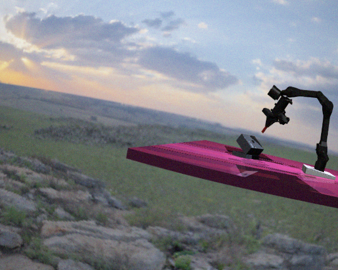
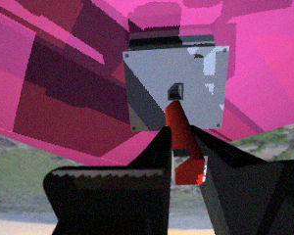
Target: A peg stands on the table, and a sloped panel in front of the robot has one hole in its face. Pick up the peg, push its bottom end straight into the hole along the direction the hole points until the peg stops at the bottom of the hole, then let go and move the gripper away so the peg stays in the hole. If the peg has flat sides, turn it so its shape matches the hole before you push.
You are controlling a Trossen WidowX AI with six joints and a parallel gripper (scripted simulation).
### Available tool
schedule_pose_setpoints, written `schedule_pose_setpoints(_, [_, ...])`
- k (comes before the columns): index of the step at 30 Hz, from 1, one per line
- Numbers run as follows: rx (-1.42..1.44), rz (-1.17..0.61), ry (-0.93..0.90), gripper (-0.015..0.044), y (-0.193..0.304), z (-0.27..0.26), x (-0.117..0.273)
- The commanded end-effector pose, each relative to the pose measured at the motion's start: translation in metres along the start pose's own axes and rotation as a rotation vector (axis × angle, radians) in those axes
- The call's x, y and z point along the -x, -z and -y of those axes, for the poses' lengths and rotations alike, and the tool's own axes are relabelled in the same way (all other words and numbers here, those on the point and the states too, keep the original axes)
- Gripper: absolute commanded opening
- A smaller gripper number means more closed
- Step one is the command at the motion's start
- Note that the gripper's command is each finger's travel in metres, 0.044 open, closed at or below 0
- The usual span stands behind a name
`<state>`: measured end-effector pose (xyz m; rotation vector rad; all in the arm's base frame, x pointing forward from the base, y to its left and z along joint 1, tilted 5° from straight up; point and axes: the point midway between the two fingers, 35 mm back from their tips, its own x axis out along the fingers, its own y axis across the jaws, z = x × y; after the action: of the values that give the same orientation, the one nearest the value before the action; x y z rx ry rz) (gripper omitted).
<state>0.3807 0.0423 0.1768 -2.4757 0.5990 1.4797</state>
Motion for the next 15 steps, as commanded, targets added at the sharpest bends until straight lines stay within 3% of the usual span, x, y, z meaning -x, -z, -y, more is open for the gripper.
schedule_pose_setpoints(1, [-0.002, -0.009, -0.003, 0.0000, 0.001, 0.001, -0.005])
schedule_pose_setpoints(15, [0.004, -0.033, 0.008, 0.0000, 0.004, 0.009, -0.035])
